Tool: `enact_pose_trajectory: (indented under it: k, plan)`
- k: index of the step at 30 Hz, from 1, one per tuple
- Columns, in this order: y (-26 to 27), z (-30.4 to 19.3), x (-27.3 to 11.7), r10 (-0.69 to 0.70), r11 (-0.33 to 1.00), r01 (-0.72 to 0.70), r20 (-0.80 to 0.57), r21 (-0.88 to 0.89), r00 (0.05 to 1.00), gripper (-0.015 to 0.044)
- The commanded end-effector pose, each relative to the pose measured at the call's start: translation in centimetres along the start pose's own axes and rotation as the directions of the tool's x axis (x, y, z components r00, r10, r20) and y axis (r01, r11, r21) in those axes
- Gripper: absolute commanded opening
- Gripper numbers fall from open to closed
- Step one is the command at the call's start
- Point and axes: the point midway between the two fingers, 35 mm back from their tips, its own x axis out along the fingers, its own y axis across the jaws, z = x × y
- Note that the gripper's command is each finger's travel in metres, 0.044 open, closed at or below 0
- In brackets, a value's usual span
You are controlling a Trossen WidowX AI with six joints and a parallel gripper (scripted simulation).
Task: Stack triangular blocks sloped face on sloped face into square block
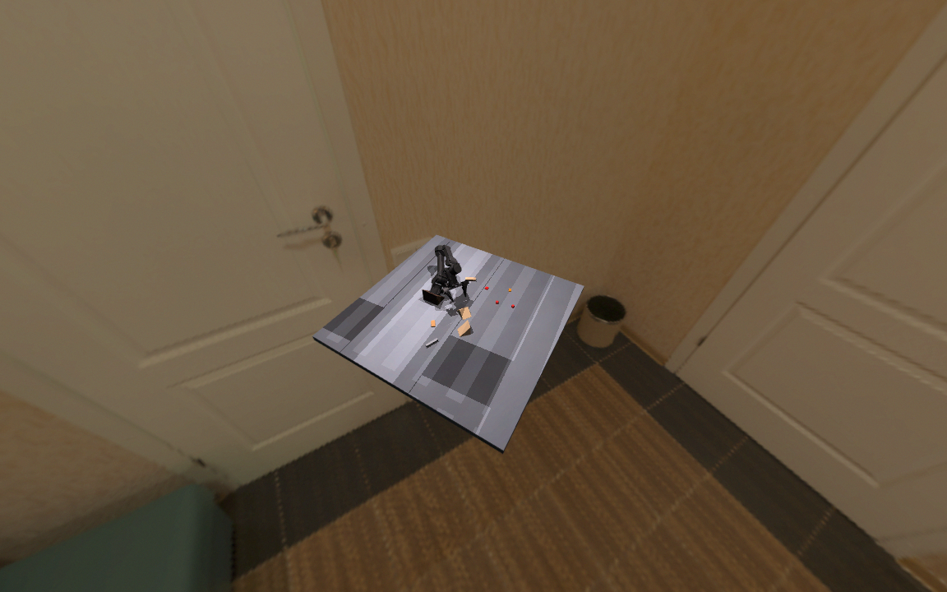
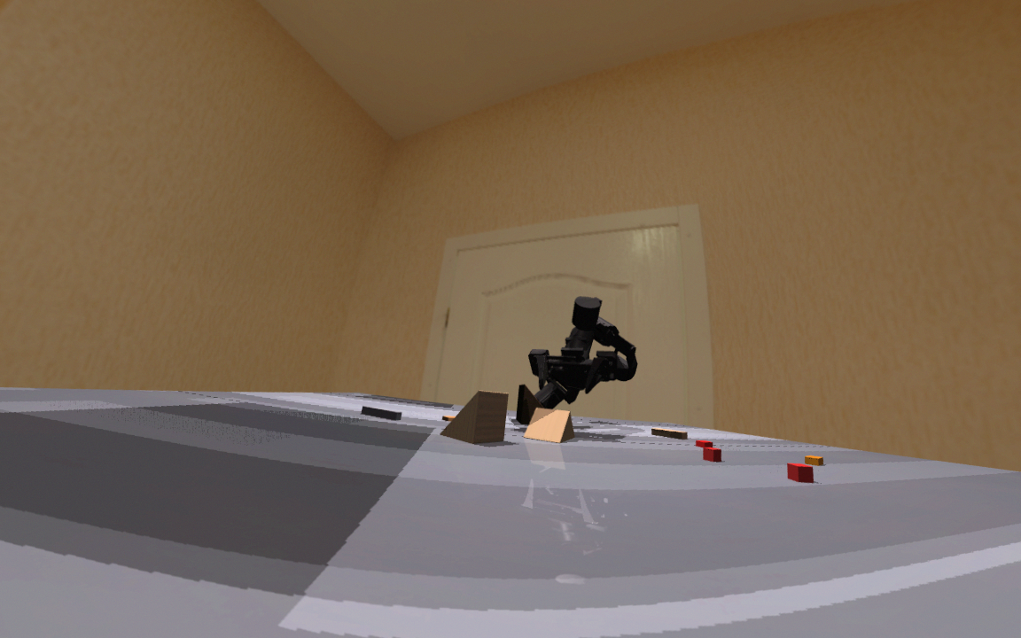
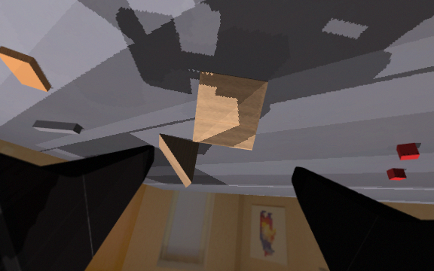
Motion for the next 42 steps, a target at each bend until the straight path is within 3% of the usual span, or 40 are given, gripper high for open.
enact_pose_trajectory:
  k: [1, 18, 35, 42]
  plan:
    - [0.4, 0.0, 1.8, 0.012, 1.0, -0.012, 0.02, 0.012, 1.0, 0.044]
    - [-0.2, 0.7, 9.1, -0.003, 1.0, 0.003, 0.009, 0.003, 1.0, 0.044]
    - [-0.2, 0.9, 9.3, -0.006, 1.0, 0.006, 0.008, 0.003, 1.0, 0.044]
    - [-0.3, 0.8, 9.3, -0.009, 1.0, 0.009, 0.006, -0.002, 1.0, 0.0276]
